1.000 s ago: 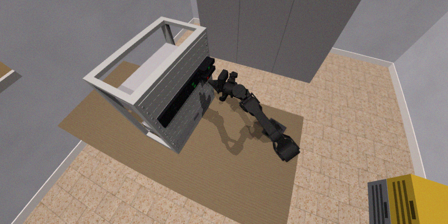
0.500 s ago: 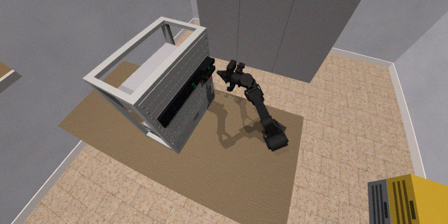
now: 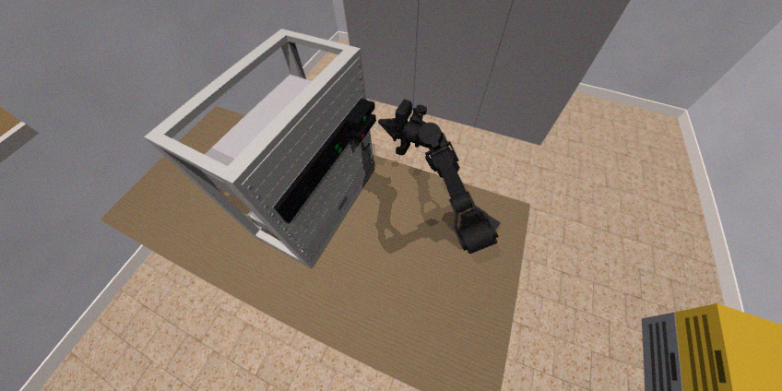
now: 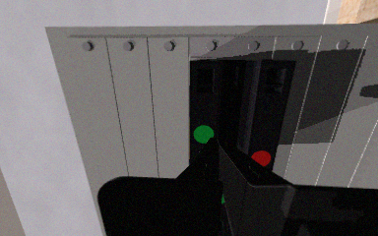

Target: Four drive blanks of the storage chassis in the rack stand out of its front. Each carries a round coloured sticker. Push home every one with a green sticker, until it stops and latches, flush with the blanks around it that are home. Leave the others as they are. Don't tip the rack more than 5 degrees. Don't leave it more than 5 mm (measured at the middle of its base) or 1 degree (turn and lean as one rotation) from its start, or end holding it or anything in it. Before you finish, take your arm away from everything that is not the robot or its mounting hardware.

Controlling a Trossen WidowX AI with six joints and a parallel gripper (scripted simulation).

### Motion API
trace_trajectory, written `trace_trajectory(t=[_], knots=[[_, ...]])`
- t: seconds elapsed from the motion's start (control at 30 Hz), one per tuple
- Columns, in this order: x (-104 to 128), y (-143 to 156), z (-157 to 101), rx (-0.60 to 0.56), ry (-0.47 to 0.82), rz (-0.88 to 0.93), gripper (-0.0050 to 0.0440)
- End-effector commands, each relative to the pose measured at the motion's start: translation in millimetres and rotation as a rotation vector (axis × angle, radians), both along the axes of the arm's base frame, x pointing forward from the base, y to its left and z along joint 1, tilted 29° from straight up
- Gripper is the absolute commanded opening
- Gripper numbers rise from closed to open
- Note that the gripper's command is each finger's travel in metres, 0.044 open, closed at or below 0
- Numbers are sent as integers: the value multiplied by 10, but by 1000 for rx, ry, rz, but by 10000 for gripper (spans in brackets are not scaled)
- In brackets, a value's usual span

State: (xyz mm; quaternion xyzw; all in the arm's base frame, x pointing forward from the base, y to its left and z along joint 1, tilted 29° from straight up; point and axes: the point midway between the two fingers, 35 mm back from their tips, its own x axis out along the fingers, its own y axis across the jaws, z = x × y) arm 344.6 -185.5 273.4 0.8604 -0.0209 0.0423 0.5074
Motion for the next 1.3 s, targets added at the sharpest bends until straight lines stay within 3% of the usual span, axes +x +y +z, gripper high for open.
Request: trace_trajectory(t=[0.0,1.27], knots=[[242,-7,103,-15,-15,1,0],[325,-21,173,-15,-15,1,0]])
